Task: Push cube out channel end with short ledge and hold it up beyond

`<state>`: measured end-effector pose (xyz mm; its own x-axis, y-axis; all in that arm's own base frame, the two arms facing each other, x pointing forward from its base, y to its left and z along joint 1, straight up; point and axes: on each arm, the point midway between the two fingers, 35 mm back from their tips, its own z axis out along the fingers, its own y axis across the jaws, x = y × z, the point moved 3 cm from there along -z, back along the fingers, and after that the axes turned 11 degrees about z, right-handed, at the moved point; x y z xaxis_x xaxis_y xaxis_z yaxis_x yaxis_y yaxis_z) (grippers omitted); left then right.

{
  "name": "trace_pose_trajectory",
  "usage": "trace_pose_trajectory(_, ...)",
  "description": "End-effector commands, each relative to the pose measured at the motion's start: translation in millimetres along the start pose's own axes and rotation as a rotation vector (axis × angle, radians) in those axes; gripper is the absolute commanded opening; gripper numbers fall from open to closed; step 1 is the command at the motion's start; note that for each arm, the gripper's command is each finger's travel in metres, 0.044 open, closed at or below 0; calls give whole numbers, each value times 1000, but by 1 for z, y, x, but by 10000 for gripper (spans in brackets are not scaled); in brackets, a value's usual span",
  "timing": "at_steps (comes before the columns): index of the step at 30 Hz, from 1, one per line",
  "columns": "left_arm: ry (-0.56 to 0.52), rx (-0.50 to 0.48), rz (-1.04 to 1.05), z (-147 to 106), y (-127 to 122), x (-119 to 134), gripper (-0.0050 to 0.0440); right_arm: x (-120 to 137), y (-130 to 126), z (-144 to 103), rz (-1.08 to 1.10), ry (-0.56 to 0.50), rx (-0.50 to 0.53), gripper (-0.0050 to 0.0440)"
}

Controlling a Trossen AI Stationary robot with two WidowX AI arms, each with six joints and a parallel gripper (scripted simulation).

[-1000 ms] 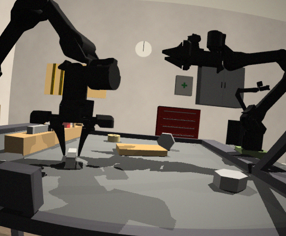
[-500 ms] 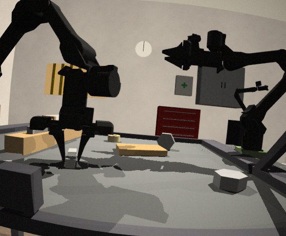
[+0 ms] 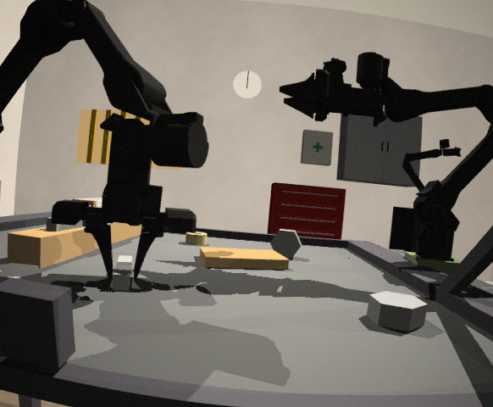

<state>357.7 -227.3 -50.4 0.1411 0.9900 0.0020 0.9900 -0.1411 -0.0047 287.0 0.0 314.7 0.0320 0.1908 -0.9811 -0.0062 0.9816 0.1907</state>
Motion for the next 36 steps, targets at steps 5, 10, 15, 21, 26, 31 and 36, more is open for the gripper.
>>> trace_pose_trajectory(5,-17,-30,-4,-13,5,-3,150,-7,1,-1,0,-17,-3,400)
trace_pose_trajectory(10,-17,-31,-4,-14,6,-3,150,-7,1,-1,0,-17,-3,400)
trace_pose_trajectory(15,-17,-32,-4,-14,6,-3,0,-7,1,-1,0,-17,-3,400)
trace_pose_trajectory(21,-17,-32,-4,-14,6,-3,0,-7,1,-1,0,-17,-3,400)
trace_pose_trajectory(26,-17,-32,-4,-14,6,-3,0,-7,1,-1,0,-17,-3,400)
trace_pose_trajectory(31,-17,-32,-4,-18,5,-3,0,-7,1,-1,0,-17,-3,400)
trace_pose_trajectory(36,-18,-34,-4,-27,6,-3,0,-7,1,-1,0,-17,-3,400)
